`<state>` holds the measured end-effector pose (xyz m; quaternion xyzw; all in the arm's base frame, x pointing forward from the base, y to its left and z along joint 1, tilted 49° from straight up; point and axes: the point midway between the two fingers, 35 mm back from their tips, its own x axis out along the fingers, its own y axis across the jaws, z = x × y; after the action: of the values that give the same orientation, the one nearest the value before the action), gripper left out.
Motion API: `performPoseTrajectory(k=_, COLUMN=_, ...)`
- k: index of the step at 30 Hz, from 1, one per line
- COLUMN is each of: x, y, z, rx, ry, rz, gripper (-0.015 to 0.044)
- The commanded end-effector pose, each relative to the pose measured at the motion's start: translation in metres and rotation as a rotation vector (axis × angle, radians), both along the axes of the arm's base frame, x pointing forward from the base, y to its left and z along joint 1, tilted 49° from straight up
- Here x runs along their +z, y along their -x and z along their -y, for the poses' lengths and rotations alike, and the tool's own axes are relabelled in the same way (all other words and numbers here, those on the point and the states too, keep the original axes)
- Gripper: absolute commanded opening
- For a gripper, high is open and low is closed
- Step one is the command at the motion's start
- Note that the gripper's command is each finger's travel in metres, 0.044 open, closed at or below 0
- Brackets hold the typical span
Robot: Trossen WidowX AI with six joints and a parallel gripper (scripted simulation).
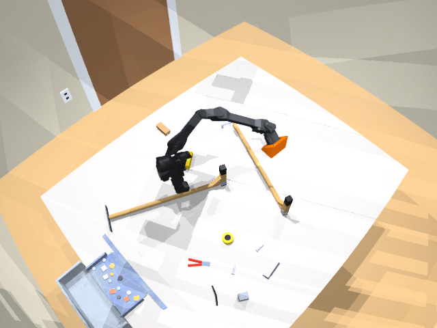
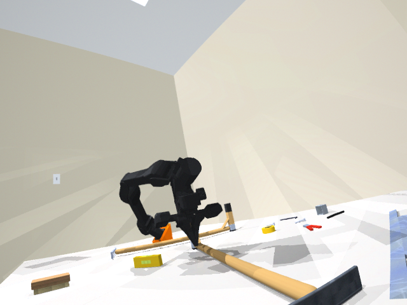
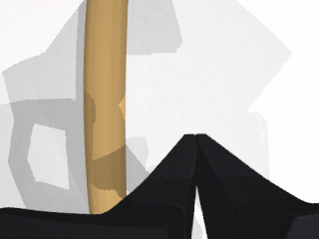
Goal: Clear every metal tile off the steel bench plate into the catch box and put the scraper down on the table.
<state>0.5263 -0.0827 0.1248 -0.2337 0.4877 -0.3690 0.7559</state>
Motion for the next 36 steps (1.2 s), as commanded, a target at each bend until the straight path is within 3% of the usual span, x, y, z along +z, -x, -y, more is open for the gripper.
performPoseTrajectory(k=1, x=0.0, y=0.022, z=0.011, rx=-0.033, ry=-0.029, rz=-0.061, gripper=0.0)
performPoseTrajectory(k=36, x=-0.026, y=0.021, z=0.029, rx=-0.039, ry=-0.031, rz=-0.068, gripper=0.0)
